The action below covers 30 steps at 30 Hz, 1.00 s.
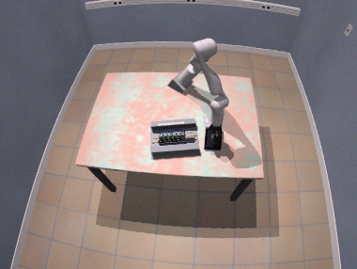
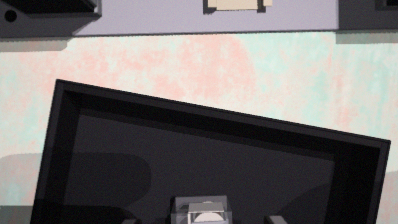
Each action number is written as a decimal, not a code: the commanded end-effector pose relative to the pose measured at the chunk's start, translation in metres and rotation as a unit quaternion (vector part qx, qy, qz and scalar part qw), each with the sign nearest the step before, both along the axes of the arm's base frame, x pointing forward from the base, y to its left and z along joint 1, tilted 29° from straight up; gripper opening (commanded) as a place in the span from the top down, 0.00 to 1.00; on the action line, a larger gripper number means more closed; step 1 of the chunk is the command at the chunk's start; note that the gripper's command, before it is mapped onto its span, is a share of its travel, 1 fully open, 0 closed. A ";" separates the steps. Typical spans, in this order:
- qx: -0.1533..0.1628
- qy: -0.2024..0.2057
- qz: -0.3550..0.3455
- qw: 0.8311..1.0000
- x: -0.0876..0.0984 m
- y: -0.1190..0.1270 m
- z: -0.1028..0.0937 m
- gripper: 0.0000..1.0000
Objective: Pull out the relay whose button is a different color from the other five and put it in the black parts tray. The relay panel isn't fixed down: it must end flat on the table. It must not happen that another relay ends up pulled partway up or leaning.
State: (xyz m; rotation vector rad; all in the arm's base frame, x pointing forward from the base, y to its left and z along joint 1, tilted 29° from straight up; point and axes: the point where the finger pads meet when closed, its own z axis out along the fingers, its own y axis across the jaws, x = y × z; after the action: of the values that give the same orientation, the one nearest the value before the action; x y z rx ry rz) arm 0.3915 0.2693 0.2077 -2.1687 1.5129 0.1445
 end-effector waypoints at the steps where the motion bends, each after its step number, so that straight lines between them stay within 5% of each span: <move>1: 0.000 -0.001 0.000 1.000 0.000 0.000 0.001 0.39; 16: 0.000 -0.001 0.000 1.000 -0.001 -0.002 0.005 0.39; 30: 0.000 -0.001 0.000 1.000 -0.010 -0.024 0.047 0.39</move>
State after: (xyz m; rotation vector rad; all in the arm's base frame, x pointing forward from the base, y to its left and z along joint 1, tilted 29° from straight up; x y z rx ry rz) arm 0.3840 0.2516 0.2430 -2.1691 1.5140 0.1418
